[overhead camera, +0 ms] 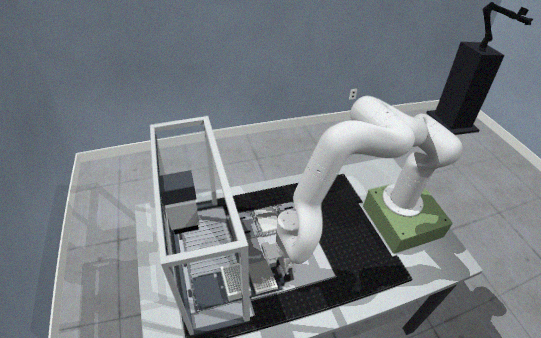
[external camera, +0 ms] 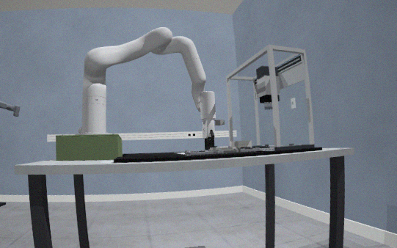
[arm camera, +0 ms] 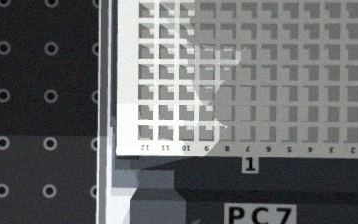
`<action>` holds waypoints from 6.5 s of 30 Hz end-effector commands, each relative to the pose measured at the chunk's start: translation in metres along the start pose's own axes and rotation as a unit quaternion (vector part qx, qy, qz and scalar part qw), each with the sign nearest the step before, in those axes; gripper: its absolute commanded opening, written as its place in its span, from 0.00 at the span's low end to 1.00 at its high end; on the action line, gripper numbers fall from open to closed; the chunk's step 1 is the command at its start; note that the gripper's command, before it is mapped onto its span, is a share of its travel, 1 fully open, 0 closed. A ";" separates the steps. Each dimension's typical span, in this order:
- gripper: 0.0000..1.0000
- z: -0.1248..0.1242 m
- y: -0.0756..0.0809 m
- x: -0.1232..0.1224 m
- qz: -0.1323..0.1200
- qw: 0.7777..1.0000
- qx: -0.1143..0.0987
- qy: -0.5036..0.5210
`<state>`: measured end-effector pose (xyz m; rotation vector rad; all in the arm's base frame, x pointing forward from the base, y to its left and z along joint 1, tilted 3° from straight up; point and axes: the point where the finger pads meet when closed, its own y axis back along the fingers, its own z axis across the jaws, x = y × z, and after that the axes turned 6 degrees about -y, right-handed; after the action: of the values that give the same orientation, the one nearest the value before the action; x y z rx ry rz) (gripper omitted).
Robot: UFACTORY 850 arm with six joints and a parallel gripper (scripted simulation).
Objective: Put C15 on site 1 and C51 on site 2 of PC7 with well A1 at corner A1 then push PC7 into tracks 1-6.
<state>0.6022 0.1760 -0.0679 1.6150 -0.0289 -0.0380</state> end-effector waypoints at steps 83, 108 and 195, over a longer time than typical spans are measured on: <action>0.82 -0.001 0.001 0.007 0.001 1.000 0.000 0.000; 0.82 -0.001 0.024 0.005 0.001 1.000 0.000 0.000; 0.82 -0.001 0.153 0.005 0.001 1.000 0.000 0.000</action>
<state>0.6071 0.1697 0.0785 1.6149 -0.0291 -0.0378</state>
